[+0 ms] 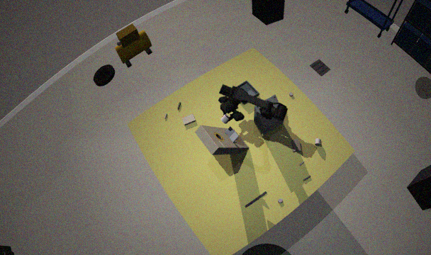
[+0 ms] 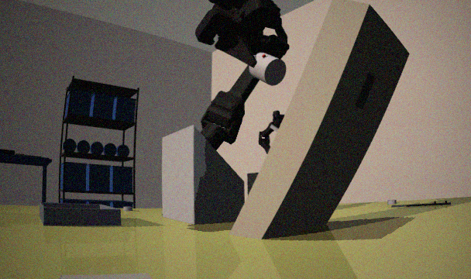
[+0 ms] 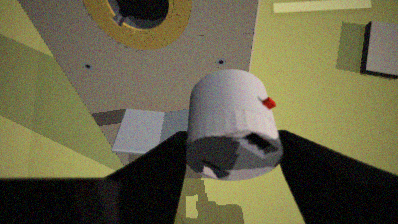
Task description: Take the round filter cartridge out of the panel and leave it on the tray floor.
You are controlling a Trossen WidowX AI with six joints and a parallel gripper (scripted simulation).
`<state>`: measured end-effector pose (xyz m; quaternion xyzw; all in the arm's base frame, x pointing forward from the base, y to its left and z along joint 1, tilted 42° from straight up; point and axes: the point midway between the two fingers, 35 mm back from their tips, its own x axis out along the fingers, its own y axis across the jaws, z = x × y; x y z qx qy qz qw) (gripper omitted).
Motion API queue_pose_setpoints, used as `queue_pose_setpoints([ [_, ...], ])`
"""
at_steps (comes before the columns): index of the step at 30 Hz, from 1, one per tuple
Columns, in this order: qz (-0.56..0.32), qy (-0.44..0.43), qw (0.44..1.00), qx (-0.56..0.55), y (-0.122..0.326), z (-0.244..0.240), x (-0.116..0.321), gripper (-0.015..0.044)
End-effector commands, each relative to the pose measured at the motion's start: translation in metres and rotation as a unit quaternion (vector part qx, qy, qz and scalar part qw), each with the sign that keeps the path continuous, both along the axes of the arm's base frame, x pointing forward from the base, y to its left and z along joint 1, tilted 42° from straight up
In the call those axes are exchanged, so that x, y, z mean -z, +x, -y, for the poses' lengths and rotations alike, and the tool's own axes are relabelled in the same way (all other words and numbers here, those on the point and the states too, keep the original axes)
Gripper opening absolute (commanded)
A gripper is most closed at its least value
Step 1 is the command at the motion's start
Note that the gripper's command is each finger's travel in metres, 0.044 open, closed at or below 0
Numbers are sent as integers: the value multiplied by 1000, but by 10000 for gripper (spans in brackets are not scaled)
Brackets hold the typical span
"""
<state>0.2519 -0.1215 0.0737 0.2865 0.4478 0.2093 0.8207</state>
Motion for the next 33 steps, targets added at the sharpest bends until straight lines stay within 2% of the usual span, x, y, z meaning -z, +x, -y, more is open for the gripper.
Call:
queue_pose_setpoints([
  [1,4,-5,1000,1,2,15,14,0],
  [6,-12,-1,1000,11,-1,15,17,0],
  [13,-133,-5,983,128,-30,60,55,0],
  [19,-232,-4,942,242,-64,97,86,0],
  [26,-333,1,864,379,-111,134,119,0],
  [28,-349,2,845,404,-121,140,125,0],
  [33,-351,2,843,407,-123,140,126,0],
])
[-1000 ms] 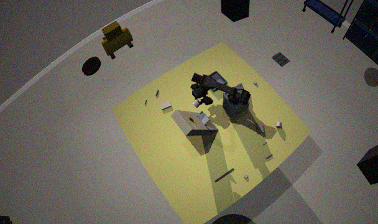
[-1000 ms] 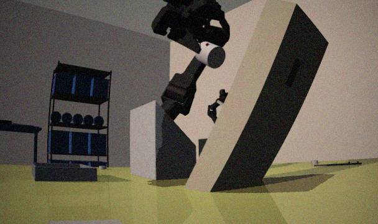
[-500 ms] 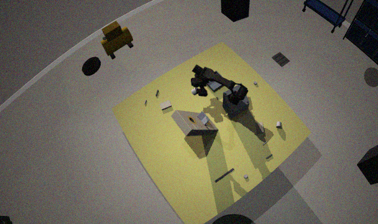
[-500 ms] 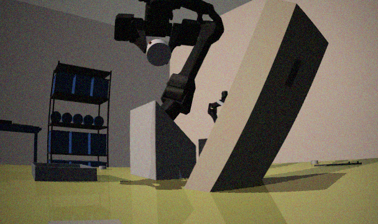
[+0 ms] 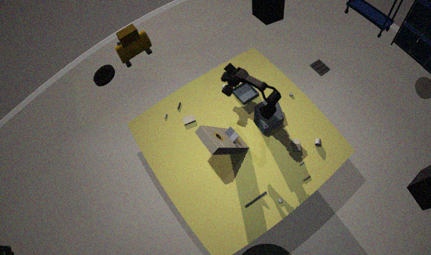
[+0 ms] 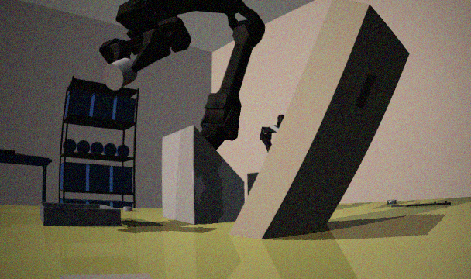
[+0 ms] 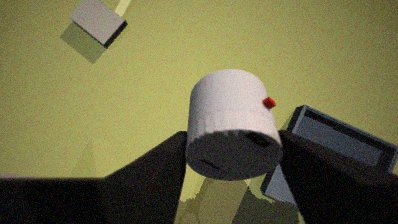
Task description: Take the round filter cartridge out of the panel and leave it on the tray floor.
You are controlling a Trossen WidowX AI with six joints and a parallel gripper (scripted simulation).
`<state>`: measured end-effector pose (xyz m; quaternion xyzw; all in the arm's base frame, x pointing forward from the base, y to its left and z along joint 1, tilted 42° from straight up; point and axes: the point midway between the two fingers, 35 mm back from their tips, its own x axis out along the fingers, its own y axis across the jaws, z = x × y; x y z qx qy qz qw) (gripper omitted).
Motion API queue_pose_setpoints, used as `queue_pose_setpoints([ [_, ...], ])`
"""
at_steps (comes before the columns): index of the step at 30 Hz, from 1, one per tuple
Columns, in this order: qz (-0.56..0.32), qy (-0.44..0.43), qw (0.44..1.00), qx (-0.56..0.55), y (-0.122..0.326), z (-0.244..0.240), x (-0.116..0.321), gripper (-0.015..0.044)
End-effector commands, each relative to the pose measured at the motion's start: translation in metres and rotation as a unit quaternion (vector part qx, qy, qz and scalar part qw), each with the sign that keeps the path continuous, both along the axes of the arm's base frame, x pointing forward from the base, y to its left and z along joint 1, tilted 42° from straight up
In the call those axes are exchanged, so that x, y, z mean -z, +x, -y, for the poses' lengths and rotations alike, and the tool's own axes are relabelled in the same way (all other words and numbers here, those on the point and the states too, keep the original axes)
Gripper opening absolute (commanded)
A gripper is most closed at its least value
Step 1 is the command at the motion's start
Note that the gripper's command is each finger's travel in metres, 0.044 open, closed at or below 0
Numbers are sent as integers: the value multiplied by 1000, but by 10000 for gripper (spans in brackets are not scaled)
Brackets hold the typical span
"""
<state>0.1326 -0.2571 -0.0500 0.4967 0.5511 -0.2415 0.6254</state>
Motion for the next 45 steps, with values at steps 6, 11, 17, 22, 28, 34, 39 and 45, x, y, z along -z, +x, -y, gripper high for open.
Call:
queue_pose_setpoints([
  [6,-31,-7,999,39,-22,5,21,0],
  [11,-76,-10,993,91,-59,1,56,0],
  [17,-129,-10,980,152,-102,-16,93,0],
  [22,-173,-7,964,201,-135,-38,117,0],
  [28,-212,-2,946,244,-161,-63,135,0],
  [34,-212,-2,946,244,-161,-63,135,0],
  [39,-212,-2,946,244,-161,-72,148,0],
  [45,-212,-1,946,244,-161,-85,166,0],
])
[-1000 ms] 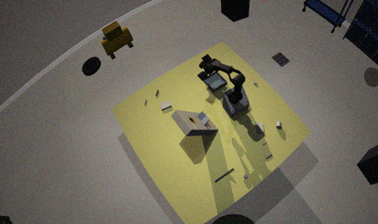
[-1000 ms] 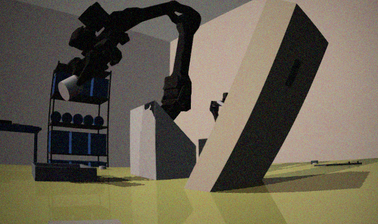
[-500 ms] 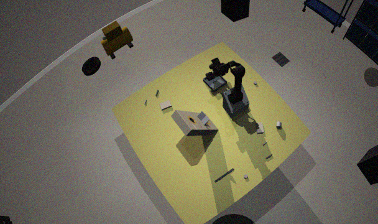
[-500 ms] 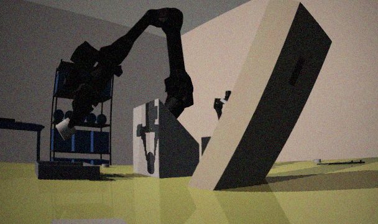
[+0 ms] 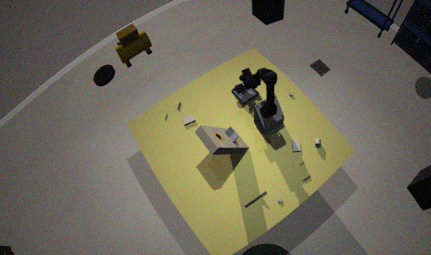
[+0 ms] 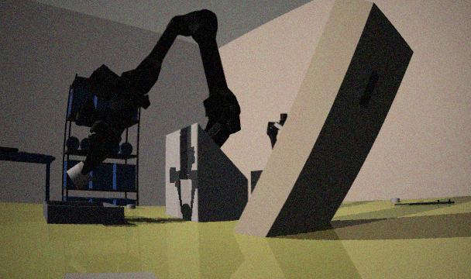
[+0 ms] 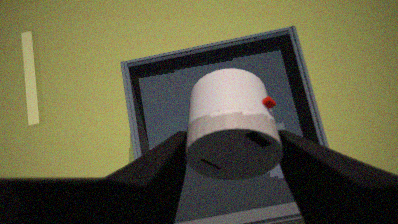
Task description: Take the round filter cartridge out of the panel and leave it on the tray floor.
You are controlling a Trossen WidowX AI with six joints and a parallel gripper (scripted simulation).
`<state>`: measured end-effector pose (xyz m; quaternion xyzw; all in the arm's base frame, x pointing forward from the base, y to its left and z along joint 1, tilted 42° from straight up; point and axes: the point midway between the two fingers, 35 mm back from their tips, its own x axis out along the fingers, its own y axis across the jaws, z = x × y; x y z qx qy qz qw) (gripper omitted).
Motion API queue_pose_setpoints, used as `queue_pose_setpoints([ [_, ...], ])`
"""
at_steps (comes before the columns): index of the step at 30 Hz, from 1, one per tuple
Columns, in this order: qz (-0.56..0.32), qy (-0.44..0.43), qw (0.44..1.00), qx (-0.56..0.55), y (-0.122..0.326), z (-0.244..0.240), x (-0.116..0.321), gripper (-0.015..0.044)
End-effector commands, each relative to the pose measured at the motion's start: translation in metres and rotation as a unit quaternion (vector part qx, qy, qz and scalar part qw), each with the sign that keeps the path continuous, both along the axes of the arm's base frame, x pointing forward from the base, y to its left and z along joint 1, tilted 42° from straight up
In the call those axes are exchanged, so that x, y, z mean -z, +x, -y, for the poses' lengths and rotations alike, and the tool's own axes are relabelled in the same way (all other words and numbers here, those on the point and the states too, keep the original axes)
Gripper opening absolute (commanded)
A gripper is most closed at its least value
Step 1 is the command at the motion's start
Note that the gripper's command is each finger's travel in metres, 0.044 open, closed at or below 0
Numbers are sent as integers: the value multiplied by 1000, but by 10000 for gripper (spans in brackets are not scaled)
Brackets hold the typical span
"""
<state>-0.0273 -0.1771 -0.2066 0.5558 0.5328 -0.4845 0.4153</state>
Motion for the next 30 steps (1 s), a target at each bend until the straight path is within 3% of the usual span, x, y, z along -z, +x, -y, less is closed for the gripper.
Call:
queue_pose_setpoints([
  [1,-3,-4,1000,-1,-1,-8,12,0],
  [13,-3,-3,1000,-1,0,-32,35,0],
  [30,0,2,1000,1,1,-31,31,440],
])
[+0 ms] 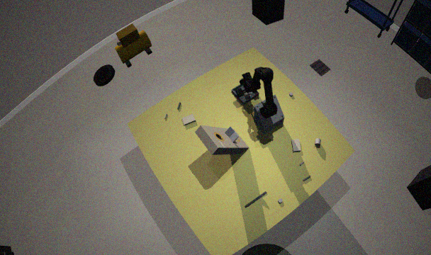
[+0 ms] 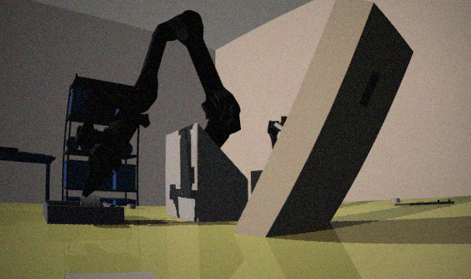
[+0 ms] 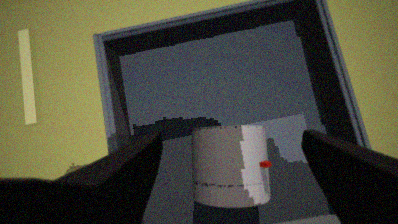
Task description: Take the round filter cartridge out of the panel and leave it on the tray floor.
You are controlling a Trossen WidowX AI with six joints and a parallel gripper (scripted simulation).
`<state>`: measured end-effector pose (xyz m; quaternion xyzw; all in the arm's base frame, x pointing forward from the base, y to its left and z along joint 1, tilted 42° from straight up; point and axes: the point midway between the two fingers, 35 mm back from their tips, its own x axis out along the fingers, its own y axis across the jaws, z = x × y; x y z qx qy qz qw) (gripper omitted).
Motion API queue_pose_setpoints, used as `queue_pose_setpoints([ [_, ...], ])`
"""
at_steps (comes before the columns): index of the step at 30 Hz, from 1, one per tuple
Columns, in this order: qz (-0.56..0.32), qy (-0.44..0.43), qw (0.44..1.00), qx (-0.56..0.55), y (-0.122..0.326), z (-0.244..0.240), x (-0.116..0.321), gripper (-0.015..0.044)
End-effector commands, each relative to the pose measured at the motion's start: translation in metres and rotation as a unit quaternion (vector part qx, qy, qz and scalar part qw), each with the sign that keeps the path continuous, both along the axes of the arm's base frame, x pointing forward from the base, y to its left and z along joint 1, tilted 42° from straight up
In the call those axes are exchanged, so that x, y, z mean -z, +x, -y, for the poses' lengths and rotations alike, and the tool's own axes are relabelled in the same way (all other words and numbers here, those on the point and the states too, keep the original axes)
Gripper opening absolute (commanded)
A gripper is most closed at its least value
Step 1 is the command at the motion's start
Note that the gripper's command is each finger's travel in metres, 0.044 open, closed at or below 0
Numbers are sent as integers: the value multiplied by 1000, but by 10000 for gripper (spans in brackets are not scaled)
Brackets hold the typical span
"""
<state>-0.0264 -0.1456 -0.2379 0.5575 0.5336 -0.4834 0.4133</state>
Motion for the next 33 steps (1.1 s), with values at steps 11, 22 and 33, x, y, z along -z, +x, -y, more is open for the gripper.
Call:
queue_pose_setpoints([
  [11,0,-1,1000,0,-1,46,-52,440],
  [22,-2,-5,1000,-2,-2,42,-43,440],
  [33,-2,-5,1000,-2,-2,42,-43,440],
])
